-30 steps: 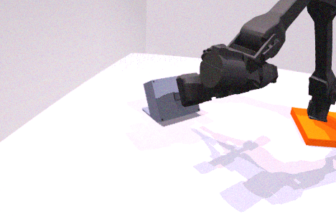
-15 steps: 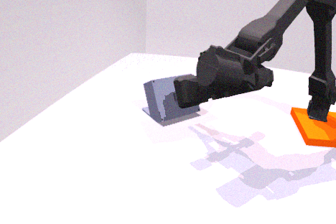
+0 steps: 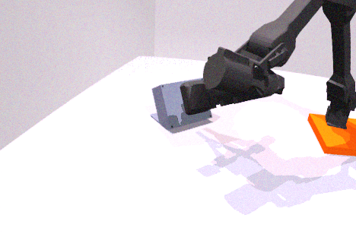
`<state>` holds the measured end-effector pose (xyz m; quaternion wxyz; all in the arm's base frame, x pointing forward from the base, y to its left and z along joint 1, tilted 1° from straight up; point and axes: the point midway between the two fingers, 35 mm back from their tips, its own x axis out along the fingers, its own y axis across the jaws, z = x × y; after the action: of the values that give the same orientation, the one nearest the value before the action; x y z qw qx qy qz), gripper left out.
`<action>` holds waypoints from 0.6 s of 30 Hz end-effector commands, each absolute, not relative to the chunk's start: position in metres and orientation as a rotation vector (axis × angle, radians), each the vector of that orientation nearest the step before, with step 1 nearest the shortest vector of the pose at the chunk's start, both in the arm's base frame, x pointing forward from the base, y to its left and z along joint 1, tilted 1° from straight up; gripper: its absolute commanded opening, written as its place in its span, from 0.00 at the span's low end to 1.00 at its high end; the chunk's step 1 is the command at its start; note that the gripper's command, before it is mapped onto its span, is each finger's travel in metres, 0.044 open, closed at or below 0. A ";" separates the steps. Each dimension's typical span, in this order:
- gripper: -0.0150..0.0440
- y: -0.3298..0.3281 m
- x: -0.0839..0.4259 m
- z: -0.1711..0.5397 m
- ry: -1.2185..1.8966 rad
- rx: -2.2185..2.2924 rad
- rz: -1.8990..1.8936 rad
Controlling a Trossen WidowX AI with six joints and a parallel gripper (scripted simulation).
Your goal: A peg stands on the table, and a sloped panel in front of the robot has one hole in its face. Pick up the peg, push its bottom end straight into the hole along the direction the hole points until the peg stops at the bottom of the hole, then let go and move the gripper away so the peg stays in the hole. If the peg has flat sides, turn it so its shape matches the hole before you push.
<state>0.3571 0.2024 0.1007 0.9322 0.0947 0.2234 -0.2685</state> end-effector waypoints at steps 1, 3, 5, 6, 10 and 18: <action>0.25 0.198 0.360 0.096 0.463 0.186 -0.552; 0.25 0.197 0.362 0.095 0.463 0.186 -0.552; 0.25 0.196 0.363 0.093 0.462 0.186 -0.552; 0.25 0.195 0.364 0.093 0.462 0.185 -0.552; 0.25 0.194 0.365 0.091 0.462 0.185 -0.552; 0.25 0.196 0.365 0.095 0.455 0.193 -0.551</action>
<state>0.3652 0.1958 0.0947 0.9323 0.0937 0.2224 -0.2694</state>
